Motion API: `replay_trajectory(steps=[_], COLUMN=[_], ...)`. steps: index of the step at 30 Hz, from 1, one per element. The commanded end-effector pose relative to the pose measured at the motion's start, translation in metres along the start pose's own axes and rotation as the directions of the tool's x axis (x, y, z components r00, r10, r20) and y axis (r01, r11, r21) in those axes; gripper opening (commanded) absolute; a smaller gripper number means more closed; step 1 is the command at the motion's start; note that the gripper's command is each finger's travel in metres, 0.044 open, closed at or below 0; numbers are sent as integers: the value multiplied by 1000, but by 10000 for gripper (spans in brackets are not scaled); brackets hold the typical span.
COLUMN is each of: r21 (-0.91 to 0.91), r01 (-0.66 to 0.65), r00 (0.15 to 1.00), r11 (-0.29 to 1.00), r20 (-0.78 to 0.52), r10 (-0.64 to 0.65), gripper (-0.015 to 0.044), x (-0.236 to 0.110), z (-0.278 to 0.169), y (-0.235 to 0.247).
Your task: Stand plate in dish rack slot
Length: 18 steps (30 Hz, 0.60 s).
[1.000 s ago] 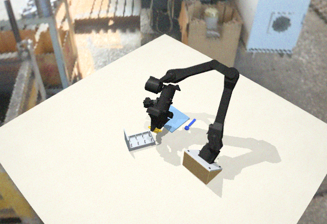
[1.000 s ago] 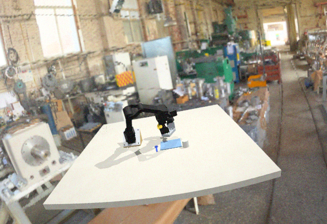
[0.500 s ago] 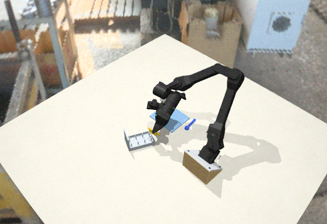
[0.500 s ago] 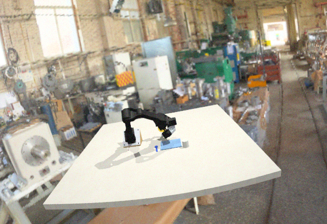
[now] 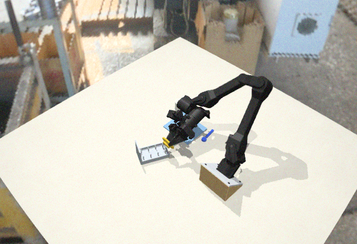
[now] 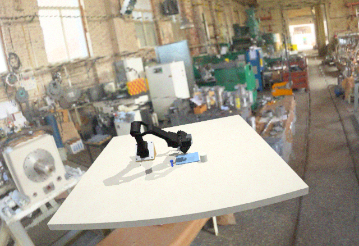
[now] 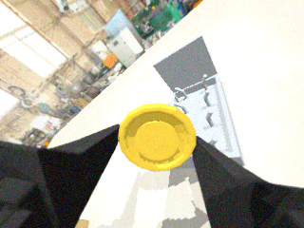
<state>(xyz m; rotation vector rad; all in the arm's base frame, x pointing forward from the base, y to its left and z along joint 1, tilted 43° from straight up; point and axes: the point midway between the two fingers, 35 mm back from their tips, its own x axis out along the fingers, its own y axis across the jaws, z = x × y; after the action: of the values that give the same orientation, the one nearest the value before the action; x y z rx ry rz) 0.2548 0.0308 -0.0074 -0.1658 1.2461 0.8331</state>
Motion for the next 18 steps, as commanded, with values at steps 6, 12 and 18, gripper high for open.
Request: replay_trajectory(steps=[6,12,18], r21=[-196,-328,-445], r01=[29,93,189], r00=[988,967,934], r11=[980,940,876], r20=[152,256,356], r10=[1,-7,-20], gripper=[0,0,0], x=[-3,-8,-13], z=[-7,-11,-15], y=[-5,-7,-8])
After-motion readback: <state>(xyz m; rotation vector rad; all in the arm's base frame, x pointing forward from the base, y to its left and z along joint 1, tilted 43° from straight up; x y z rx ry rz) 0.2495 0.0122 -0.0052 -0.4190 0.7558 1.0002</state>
